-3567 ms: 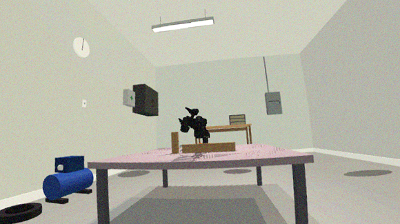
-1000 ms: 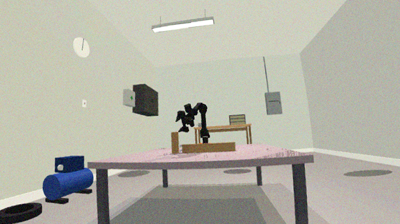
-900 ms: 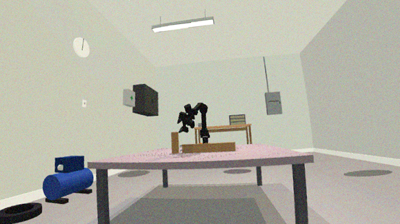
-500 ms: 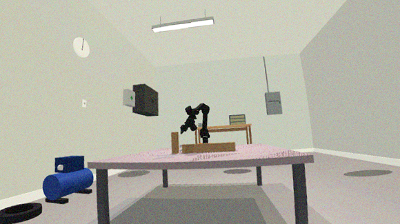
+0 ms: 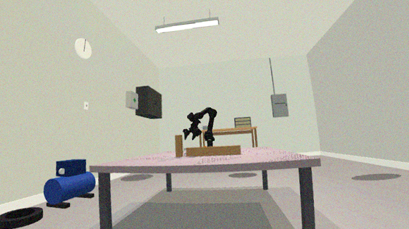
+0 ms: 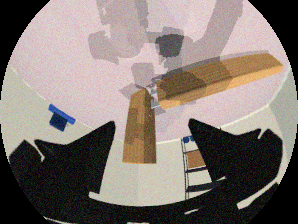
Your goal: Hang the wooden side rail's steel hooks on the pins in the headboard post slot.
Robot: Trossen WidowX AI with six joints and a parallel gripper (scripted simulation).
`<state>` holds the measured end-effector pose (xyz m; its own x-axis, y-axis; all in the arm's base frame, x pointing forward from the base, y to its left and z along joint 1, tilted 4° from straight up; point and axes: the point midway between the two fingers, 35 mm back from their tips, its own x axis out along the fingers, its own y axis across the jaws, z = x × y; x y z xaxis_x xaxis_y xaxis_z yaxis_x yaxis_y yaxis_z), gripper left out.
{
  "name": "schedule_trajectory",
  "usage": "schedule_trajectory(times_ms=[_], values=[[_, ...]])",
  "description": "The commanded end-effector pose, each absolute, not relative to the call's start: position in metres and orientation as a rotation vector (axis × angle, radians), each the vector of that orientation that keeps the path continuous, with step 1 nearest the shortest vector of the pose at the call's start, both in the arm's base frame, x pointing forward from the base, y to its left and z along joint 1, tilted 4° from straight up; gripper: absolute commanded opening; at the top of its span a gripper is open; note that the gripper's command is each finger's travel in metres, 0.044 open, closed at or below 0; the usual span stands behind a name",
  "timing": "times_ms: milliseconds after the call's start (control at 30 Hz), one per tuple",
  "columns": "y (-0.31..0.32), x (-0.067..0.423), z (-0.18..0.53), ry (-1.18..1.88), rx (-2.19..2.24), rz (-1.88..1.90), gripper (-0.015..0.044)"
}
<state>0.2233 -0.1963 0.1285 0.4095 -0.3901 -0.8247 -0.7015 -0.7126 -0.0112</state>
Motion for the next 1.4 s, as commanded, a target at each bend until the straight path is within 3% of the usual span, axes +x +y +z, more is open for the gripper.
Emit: schedule_trajectory(times_ms=[0, 567, 967, 1367], values=[[-0.196, 0.221, 0.128, 0.931, -2.321, 1.228, 0.0440], [-0.195, 0.222, 0.127, 0.954, -2.294, 1.197, 0.0440], [-0.192, 0.232, 0.123, 1.246, -1.734, 0.571, 0.0440], [-0.188, 0.240, 0.121, 1.262, -1.127, -0.074, 0.0440]])
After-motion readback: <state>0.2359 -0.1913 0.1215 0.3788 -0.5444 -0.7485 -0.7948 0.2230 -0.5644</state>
